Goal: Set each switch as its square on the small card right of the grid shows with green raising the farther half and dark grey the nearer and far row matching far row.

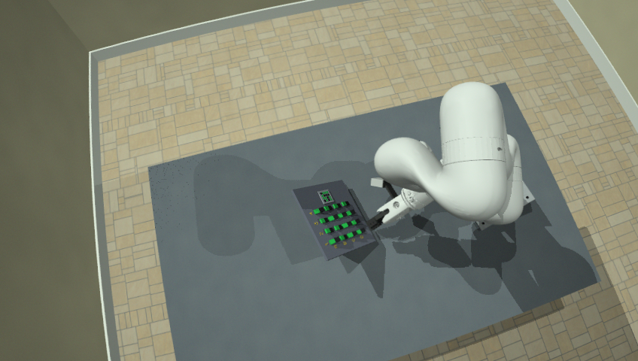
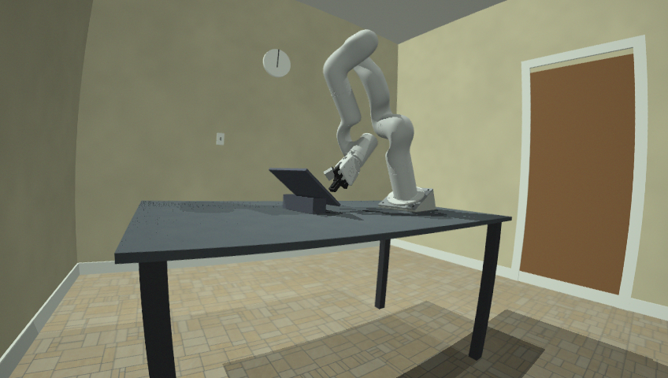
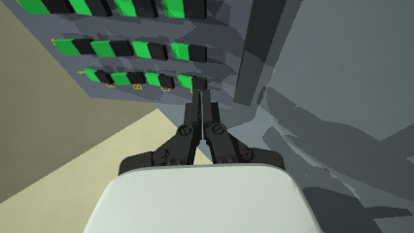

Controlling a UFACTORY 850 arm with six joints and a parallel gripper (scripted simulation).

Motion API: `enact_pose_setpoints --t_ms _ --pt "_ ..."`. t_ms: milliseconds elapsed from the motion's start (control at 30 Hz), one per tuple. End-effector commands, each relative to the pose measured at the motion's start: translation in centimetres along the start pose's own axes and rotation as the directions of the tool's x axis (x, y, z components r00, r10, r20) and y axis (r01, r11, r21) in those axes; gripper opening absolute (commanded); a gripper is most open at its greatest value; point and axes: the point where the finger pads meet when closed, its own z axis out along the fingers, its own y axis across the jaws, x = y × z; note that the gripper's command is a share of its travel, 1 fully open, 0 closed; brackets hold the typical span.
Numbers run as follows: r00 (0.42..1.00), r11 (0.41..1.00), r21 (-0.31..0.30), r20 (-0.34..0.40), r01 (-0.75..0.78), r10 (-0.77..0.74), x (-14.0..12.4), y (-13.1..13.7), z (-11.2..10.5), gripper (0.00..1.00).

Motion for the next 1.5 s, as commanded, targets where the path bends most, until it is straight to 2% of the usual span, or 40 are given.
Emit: enact_pose_setpoints --t_ms 0,233,500,1467 --pt "1.0 1.0 0.001 0.0 0.0 0.0 0.0 0.0 0.0 0.0" --pt "1.0 1.0 0.001 0.0 0.0 0.0 0.0 0.0 0.3 0.0" --pt "1.0 1.0 0.001 0.0 0.0 0.0 0.0 0.0 2.0 0.0" --pt "1.0 1.0 0.001 0.0 0.0 0.0 0.0 0.0 2.9 0.0"
